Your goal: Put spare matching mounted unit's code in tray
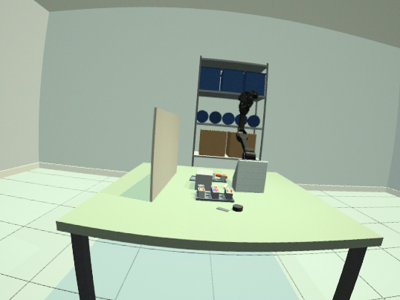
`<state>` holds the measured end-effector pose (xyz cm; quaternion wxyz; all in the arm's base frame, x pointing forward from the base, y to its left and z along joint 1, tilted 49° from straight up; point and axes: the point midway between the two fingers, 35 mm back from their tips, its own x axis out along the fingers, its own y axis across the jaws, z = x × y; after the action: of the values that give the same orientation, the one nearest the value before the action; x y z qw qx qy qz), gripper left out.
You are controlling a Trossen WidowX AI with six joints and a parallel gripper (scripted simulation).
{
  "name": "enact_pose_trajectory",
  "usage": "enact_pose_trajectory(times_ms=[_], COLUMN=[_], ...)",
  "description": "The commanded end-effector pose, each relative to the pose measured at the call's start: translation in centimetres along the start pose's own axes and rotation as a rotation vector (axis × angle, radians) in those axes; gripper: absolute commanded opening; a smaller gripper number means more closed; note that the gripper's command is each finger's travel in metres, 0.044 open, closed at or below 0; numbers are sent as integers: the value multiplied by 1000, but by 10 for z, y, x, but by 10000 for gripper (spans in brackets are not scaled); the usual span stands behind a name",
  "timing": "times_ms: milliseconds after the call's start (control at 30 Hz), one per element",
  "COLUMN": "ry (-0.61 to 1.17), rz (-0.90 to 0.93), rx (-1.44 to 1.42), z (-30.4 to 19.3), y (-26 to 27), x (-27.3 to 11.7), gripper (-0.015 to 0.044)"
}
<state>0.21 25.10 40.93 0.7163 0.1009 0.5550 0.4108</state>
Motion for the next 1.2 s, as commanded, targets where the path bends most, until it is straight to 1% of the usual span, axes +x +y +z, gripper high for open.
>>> enact_pose_trajectory(times_ms=[0, 233, 400, 533, 767, 900, 1033, 1100, 1167], ry=[-58, -128, -138, -116, -9, 110, 256, 313, 343], rz=[-165, -483, -723, -906, -1222, -1392, -1530, -1579, -1604], rx=[43, 115, 175, 229, 334, 380, 422, 434, 439], z=[32, 91, 133, 158, 176, 173, 160, 154, 150], y=[-21, -82, -148, -210, -330, -398, -462, -484, -495], x=[39, 96, 125, 138, 142, 137, 128, 124, 121], gripper=[440, 440, 440, 440, 440, 440, 440, 440, 440])
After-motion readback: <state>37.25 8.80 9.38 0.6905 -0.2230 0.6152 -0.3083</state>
